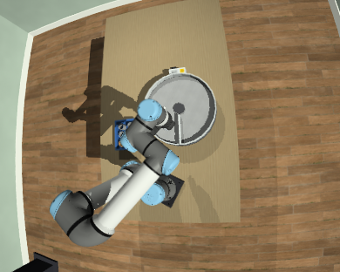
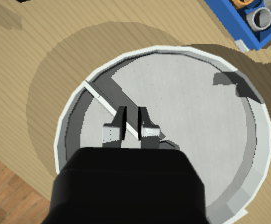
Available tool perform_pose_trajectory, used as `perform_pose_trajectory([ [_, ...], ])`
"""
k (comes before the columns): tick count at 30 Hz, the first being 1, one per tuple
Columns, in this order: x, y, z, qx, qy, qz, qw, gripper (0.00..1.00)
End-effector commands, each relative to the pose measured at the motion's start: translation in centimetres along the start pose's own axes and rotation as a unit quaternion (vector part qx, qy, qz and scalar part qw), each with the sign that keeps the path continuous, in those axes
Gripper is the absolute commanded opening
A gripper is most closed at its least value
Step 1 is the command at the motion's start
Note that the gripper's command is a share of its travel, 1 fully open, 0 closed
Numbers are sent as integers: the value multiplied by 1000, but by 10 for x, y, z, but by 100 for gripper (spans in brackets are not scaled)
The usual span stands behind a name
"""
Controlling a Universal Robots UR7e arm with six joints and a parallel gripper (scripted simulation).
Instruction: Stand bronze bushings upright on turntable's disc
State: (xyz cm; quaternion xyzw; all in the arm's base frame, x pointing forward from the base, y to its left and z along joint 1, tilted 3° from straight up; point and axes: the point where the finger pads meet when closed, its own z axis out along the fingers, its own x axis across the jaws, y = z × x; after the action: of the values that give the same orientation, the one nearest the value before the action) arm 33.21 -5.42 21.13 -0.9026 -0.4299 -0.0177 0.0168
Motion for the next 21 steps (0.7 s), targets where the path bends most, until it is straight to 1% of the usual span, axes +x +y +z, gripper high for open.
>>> perform_pose_trajectory([
  [1,6,-7,3,-1,0,0,1000,36],
  [3,11,-14,5,-1,0,0,1000,36],
  [5,11,-14,5,-1,0,0,1000,36],
  [7,19,-24,9,-1,0,0,1000,36],
  [12,43,-55,23,-1,0,0,1000,36],
  [20,89,-116,48,-1,0,0,1000,36],
  [21,89,-116,48,-1,0,0,1000,36],
])
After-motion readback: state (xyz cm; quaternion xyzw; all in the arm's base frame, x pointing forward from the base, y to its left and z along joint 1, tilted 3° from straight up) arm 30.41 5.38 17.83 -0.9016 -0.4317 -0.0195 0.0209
